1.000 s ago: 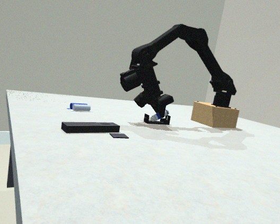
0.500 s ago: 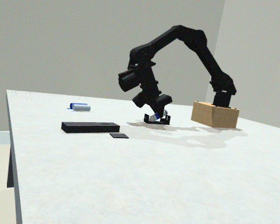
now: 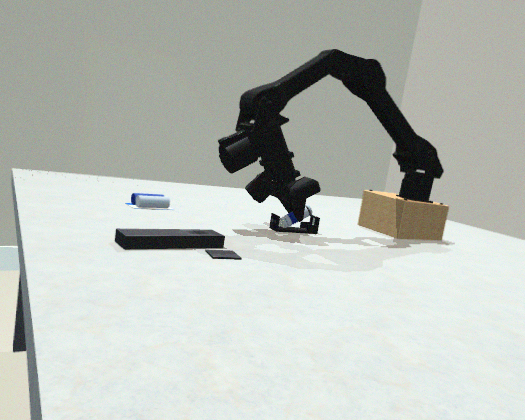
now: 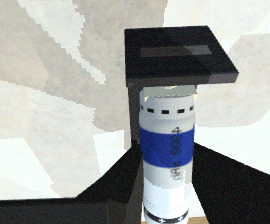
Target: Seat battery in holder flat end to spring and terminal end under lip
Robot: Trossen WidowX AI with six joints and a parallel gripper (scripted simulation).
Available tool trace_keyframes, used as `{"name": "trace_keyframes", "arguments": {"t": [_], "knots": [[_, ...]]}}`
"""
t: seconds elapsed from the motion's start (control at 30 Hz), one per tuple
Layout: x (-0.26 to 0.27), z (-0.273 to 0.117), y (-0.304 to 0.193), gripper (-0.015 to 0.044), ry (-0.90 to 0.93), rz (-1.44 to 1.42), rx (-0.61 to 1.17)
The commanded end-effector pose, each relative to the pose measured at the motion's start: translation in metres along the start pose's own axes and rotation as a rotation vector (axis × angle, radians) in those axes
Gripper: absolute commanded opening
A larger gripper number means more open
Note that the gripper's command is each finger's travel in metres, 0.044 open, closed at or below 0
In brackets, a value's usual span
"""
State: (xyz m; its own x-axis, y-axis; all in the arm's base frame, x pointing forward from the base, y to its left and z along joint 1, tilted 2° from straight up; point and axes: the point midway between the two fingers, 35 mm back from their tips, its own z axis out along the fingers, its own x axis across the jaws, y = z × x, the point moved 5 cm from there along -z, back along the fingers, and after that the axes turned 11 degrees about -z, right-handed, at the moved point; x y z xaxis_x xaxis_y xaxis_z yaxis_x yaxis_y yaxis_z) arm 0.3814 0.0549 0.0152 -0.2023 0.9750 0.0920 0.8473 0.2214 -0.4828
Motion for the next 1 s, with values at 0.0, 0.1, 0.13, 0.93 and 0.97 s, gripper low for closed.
{"name": "trace_keyframes", "arguments": {"t": [0.0,0.1,0.13,0.93,0.97], "knots": [[-0.0009,-0.0013,0.0035,0.0084,-0.004,-0.004,-0.008],[-0.0012,-0.0020,0.0047,0.0084,-0.004,-0.004,-0.007],[-0.0013,-0.0022,0.0051,0.0084,-0.004,-0.004,-0.007],[-0.0007,-0.0002,0.0048,0.0084,-0.019,-0.003,-0.076],[-0.0007,0.0000,0.0047,0.0084,-0.019,-0.003,-0.080]]}}
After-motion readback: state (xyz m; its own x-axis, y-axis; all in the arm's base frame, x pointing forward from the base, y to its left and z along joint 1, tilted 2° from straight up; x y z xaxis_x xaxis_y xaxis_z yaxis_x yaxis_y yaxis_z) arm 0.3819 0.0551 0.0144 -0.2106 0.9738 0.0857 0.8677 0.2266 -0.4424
